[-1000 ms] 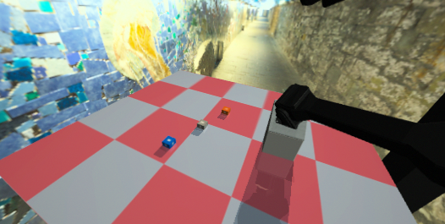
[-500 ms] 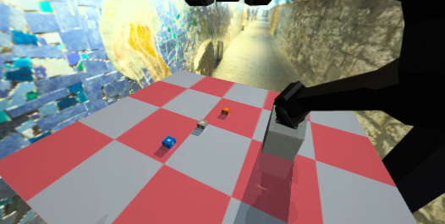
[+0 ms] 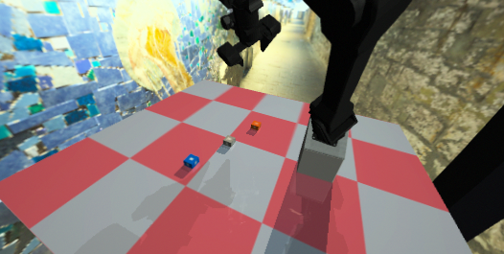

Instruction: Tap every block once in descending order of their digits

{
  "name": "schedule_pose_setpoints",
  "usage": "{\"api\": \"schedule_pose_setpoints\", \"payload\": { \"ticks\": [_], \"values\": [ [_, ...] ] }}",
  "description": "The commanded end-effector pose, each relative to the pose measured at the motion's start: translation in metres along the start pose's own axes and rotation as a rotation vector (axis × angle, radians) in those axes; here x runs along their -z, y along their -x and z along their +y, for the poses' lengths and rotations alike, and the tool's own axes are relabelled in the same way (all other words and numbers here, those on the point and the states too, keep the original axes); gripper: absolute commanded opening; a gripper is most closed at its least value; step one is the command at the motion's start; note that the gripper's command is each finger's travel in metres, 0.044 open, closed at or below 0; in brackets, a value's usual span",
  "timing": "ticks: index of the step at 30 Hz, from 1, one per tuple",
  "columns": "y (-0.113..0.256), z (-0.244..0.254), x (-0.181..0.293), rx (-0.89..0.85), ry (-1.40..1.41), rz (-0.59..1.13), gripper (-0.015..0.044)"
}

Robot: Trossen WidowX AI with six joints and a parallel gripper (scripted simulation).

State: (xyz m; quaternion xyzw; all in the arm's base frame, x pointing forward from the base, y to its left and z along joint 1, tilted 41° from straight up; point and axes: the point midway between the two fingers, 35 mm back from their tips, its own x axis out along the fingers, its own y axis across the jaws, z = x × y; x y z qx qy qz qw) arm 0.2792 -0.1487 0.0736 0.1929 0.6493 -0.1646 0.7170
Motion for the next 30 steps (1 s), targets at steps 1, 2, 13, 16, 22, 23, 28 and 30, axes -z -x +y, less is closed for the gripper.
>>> {"api": "schedule_pose_setpoints", "payload": {
  "ticks": [1,2,13,16,22,23,28,30],
  "values": [
    [-0.066,0.016,0.025,-0.243,0.256,0.203,0.0400],
    [-0.074,0.019,0.029,-0.286,0.290,0.224,0.0400],
    [-0.129,0.039,0.065,-0.638,0.493,0.306,0.0400],
    [-0.129,0.039,0.065,-0.638,0.493,0.306,0.0400],
    [-0.129,0.039,0.065,-0.638,0.493,0.306,0.0400],
    [-0.129,0.039,0.065,-0.638,0.493,0.306,0.0400],
    [-0.129,0.039,0.065,-0.638,0.493,0.306,0.0400],
    [-0.129,0.039,0.065,-0.638,0.493,0.306,0.0400]
  ]
}}
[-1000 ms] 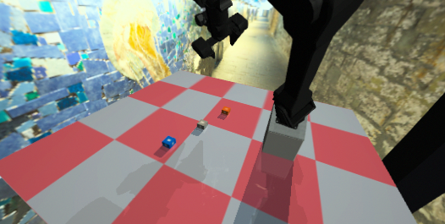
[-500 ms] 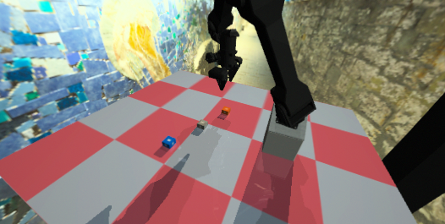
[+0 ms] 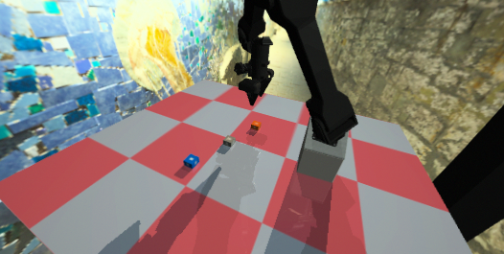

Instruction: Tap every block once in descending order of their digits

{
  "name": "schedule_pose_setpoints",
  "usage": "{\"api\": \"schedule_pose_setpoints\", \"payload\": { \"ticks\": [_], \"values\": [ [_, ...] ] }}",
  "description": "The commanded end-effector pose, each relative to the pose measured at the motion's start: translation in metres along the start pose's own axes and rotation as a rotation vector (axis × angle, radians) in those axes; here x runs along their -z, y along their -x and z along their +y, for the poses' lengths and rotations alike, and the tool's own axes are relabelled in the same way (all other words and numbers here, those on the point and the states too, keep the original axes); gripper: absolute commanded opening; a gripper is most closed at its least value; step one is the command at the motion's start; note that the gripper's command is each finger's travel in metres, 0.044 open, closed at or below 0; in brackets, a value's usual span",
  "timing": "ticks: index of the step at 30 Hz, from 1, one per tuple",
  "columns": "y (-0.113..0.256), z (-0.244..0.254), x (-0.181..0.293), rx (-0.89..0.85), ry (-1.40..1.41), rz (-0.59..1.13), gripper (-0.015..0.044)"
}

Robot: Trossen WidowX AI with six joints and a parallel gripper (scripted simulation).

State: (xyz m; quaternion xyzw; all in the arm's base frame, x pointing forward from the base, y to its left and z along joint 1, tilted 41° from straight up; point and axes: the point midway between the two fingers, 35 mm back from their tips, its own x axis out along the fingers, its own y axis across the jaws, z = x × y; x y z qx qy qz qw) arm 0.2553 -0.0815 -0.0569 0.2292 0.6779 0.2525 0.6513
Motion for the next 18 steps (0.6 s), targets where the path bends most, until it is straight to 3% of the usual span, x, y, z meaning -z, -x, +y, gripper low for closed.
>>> {"api": "schedule_pose_setpoints", "payload": {
  "ticks": [1,9,18],
  "values": [
    [-0.001,0.000,0.000,-0.005,0.006,-0.002,0.0400],
    [-0.001,0.002,-0.001,-0.004,0.006,-0.002,0.0400],
    [0.000,0.114,-0.046,-0.013,0.007,-0.003,0.0400]
  ]
}}
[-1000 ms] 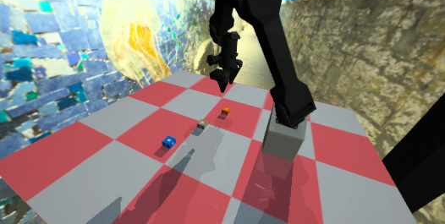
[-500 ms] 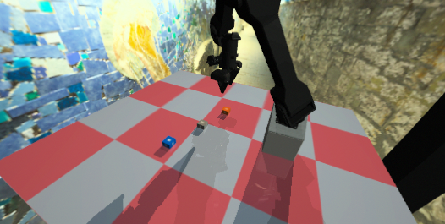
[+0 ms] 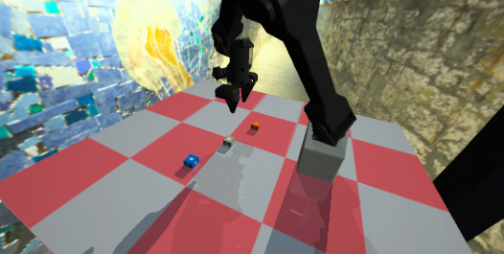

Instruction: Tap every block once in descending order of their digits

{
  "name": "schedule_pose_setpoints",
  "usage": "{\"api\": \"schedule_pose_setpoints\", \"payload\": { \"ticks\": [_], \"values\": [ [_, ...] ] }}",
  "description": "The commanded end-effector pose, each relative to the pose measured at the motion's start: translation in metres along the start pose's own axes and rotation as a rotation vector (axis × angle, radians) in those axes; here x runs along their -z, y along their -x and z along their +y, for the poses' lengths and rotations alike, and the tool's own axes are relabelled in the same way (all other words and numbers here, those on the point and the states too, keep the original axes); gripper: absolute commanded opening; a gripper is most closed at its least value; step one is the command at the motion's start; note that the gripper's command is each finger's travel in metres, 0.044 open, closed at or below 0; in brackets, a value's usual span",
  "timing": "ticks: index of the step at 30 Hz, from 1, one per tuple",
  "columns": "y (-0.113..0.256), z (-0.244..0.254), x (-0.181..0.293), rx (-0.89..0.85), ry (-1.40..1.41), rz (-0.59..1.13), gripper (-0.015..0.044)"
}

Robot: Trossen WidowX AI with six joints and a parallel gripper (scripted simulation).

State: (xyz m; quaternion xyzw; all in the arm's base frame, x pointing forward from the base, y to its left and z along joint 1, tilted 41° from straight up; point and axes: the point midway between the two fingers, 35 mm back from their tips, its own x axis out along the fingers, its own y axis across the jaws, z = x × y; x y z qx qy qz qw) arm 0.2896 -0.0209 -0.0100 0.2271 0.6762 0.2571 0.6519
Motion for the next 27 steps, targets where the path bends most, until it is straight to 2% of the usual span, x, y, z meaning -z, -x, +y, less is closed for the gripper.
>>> {"api": "schedule_pose_setpoints", "payload": {
  "ticks": [1,22,24,27],
  "values": [
    [0.001,0.039,-0.011,-0.010,-0.003,-0.003,0.0400],
    [0.001,0.039,-0.011,-0.010,-0.003,-0.003,0.0400],
    [0.001,0.049,-0.018,-0.002,0.001,-0.002,0.0400],
    [0.003,0.098,-0.044,0.005,0.002,-0.005,0.0400]
  ]
}}
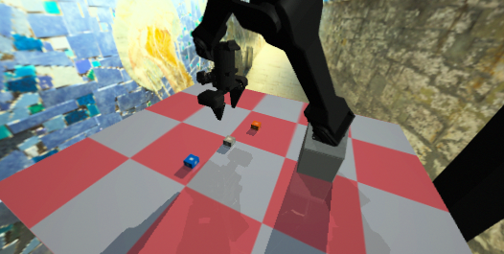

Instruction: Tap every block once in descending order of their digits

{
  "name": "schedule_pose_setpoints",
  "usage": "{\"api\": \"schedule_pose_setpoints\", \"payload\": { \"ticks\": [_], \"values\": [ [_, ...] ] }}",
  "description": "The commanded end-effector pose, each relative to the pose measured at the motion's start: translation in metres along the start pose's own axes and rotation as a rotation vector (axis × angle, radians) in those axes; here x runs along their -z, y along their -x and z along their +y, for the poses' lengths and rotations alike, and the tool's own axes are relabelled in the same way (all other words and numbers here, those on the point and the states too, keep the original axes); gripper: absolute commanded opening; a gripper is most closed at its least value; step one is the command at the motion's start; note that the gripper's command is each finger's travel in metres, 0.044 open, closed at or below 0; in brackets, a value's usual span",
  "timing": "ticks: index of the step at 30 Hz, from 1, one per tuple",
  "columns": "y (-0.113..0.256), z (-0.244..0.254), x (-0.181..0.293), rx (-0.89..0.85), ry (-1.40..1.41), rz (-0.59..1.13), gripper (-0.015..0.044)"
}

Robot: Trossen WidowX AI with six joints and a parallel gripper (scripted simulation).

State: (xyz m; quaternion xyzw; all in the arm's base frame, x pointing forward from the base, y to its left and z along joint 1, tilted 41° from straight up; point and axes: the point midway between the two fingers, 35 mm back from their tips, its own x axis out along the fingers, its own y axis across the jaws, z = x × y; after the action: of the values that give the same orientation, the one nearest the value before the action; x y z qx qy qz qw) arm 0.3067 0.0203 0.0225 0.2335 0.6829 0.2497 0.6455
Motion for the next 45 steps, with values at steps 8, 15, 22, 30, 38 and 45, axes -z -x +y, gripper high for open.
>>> {"api": "schedule_pose_setpoints", "payload": {
  "ticks": [8,15,22,30,38,45],
  "values": [
    [0.005,0.140,-0.042,-0.020,0.025,-0.017,0.0400],
    [0.005,0.140,-0.042,-0.020,0.025,-0.017,0.0400],
    [0.005,0.140,-0.042,-0.020,0.025,-0.017,0.0400],
    [0.005,0.140,-0.042,-0.020,0.025,-0.017,0.0400],
    [-0.075,0.143,-0.043,-0.024,0.025,-0.017,0.0216],
    [-0.075,0.143,-0.043,-0.024,0.025,-0.017,0.0032]
  ]
}}
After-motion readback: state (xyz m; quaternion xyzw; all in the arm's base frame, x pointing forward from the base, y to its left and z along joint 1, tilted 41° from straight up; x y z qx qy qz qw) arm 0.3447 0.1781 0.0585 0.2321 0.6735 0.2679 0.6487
